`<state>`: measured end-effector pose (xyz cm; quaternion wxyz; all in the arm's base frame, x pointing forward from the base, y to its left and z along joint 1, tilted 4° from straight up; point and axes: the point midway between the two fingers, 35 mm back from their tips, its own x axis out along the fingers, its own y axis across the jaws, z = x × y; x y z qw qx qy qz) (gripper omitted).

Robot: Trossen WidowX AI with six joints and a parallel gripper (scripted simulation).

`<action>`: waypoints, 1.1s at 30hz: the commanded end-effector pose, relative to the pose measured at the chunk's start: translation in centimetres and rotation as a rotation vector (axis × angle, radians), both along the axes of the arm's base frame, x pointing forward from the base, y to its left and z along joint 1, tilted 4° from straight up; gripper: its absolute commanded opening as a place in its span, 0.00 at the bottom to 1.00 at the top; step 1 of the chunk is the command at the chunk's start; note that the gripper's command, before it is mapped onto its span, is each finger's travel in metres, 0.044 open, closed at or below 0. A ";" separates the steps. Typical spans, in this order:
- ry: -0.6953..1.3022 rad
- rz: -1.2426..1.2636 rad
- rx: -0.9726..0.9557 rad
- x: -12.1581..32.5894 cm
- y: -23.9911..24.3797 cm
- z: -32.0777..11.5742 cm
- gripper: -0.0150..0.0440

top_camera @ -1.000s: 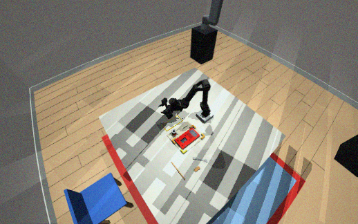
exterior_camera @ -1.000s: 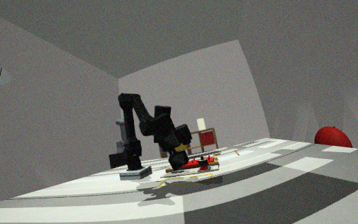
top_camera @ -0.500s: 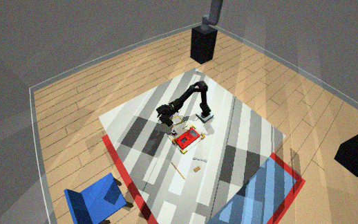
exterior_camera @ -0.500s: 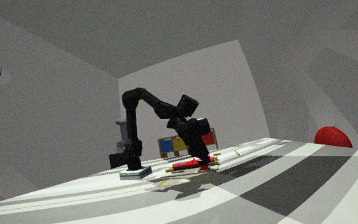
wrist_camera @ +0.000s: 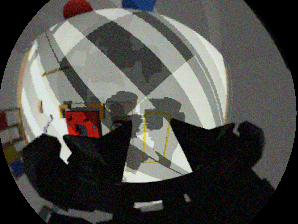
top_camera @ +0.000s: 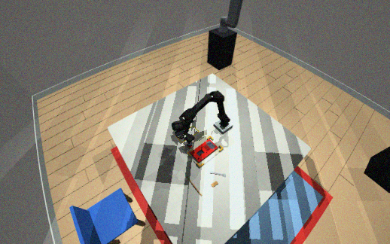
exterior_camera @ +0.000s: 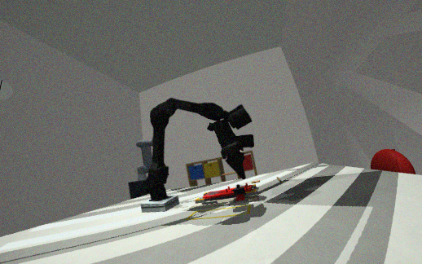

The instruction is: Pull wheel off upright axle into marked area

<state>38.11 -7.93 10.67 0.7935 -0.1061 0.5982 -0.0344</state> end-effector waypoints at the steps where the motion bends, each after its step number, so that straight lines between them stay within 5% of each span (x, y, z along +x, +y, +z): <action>1: 0.209 -0.110 0.143 -2.5 5.0 2.2 0.76; 19: 0.210 -0.110 0.143 -2.5 5.4 1.8 0.76; 33: 0.210 -0.110 0.143 -2.2 5.1 -5.3 0.76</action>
